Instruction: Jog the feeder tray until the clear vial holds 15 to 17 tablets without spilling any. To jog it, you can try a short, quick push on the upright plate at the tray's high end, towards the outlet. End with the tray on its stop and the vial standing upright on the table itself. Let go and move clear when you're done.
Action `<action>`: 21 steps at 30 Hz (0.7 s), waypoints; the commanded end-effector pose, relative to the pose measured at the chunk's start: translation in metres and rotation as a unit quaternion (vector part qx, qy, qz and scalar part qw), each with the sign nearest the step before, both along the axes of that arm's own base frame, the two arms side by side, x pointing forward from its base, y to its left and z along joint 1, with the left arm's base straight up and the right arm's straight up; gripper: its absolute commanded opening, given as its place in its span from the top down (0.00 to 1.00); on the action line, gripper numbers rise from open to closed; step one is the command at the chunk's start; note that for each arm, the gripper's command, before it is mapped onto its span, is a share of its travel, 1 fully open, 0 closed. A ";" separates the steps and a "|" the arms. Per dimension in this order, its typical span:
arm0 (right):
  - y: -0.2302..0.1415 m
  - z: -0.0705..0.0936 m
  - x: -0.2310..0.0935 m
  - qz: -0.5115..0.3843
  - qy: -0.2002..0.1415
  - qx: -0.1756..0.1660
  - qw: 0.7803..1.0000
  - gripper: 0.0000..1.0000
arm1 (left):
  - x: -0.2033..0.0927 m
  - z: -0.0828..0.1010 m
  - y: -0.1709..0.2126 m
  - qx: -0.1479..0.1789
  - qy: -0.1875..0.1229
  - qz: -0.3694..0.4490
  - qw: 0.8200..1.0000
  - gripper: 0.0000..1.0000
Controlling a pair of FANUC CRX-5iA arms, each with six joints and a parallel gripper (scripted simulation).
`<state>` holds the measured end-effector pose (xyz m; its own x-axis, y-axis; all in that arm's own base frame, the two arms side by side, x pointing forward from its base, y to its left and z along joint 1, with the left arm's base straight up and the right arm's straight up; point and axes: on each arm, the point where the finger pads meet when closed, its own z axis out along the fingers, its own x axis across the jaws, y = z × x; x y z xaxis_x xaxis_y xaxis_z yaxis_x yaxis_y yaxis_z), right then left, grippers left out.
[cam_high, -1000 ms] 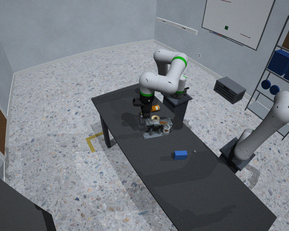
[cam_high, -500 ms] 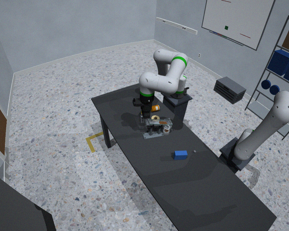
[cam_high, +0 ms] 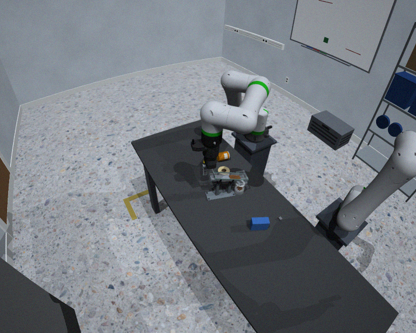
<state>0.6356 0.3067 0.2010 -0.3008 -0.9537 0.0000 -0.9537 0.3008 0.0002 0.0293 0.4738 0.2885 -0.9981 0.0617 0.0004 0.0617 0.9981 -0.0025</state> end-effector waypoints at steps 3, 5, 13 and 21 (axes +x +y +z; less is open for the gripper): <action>0.000 0.017 0.000 0.000 -0.001 0.000 1.000 1.00 | 0.000 0.001 0.000 0.001 0.000 0.000 1.000 0.00; 0.000 0.023 0.000 0.000 -0.001 0.000 1.000 1.00 | 0.000 0.001 0.000 0.001 0.000 0.000 1.000 0.00; 0.000 0.037 0.000 0.000 -0.001 0.000 1.000 1.00 | 0.000 0.001 0.000 0.001 0.000 0.000 1.000 0.00; 0.000 0.041 0.000 0.000 -0.001 0.000 1.000 1.00 | 0.000 0.001 0.000 0.001 0.000 0.000 1.000 0.00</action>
<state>0.6356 0.3067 0.2402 -0.3008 -0.9537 0.0003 -0.9537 0.3008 0.0003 0.0293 0.4738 0.2885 -0.9981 0.0617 0.0004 0.0617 0.9981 -0.0025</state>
